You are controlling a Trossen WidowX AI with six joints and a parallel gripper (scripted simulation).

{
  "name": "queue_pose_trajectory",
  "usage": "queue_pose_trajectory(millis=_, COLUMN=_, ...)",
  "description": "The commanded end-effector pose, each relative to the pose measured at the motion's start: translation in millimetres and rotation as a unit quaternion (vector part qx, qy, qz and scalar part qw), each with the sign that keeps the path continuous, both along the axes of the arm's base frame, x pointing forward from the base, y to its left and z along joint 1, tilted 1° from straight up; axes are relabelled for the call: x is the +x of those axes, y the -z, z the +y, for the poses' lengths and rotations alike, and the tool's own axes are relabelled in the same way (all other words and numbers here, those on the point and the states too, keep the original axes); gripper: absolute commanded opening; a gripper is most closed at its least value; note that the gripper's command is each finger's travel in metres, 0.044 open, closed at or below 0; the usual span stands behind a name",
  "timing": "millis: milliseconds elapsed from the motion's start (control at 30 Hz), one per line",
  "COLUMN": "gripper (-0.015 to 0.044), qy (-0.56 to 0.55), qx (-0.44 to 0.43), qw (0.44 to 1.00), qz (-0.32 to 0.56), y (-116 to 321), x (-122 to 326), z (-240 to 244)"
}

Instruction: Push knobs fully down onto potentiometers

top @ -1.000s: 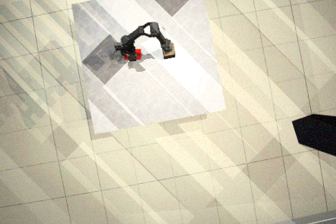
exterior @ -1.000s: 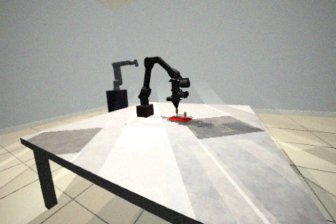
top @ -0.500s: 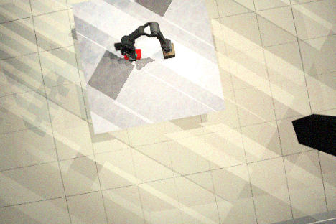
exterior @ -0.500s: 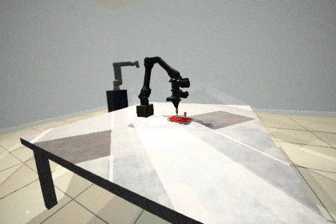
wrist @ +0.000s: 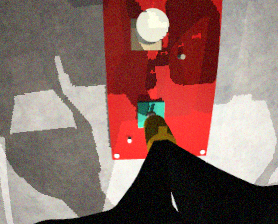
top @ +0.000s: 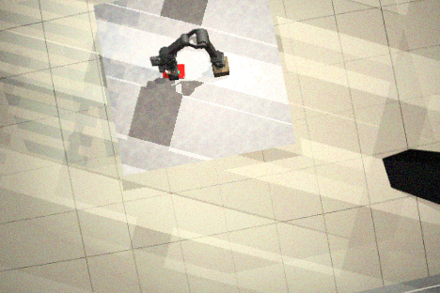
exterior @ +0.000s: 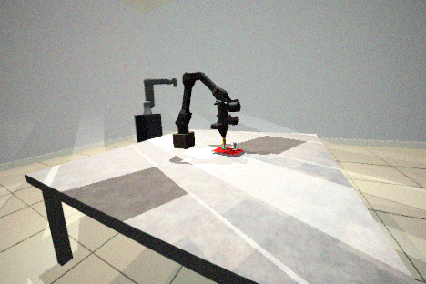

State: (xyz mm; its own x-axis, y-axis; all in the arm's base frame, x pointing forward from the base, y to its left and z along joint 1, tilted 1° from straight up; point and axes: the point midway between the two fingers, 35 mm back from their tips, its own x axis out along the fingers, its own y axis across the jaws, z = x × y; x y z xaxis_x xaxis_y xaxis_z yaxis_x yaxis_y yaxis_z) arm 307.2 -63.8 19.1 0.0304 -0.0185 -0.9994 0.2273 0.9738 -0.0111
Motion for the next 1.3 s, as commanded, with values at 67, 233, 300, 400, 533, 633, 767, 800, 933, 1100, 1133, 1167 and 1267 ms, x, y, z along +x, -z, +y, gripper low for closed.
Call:
queue_pose_trajectory(millis=67, gripper=0.0, qy=0.002, qx=-0.001, qw=1.0, qz=0.004, y=17.4, x=2.3, z=-1.6)
queue_pose_trajectory(millis=233, gripper=0.0, qy=0.002, qx=-0.001, qw=1.0, qz=0.004, y=17.9, x=2.3, z=-1.6)
queue_pose_trajectory(millis=300, gripper=0.0, qy=0.002, qx=-0.001, qw=1.0, qz=0.004, y=17.9, x=2.3, z=-1.6)
queue_pose_trajectory(millis=400, gripper=0.0, qy=0.002, qx=-0.001, qw=1.0, qz=0.004, y=18.5, x=2.4, z=-1.7)
queue_pose_trajectory(millis=533, gripper=0.0, qy=0.002, qx=-0.001, qw=1.0, qz=0.004, y=21.2, x=2.4, z=-1.7)
queue_pose_trajectory(millis=633, gripper=0.0, qy=0.002, qx=-0.001, qw=1.0, qz=0.004, y=21.5, x=2.4, z=-1.7)
queue_pose_trajectory(millis=767, gripper=0.0, qy=0.002, qx=-0.001, qw=1.0, qz=0.004, y=21.5, x=2.4, z=-1.7)
queue_pose_trajectory(millis=800, gripper=0.0, qy=0.002, qx=-0.001, qw=1.0, qz=0.004, y=21.5, x=2.4, z=-1.7)
queue_pose_trajectory(millis=933, gripper=0.0, qy=0.002, qx=-0.001, qw=1.0, qz=0.004, y=22.7, x=2.5, z=-1.8)
queue_pose_trajectory(millis=1100, gripper=0.0, qy=0.002, qx=-0.001, qw=1.0, qz=0.004, y=23.6, x=2.5, z=-1.8)
queue_pose_trajectory(millis=1133, gripper=0.0, qy=0.002, qx=-0.001, qw=1.0, qz=0.004, y=23.6, x=2.5, z=-1.8)
queue_pose_trajectory(millis=1167, gripper=0.0, qy=0.002, qx=-0.001, qw=1.0, qz=0.004, y=23.6, x=2.5, z=-1.8)
queue_pose_trajectory(millis=1267, gripper=0.0, qy=0.002, qx=-0.001, qw=1.0, qz=0.004, y=23.6, x=2.5, z=-1.8)
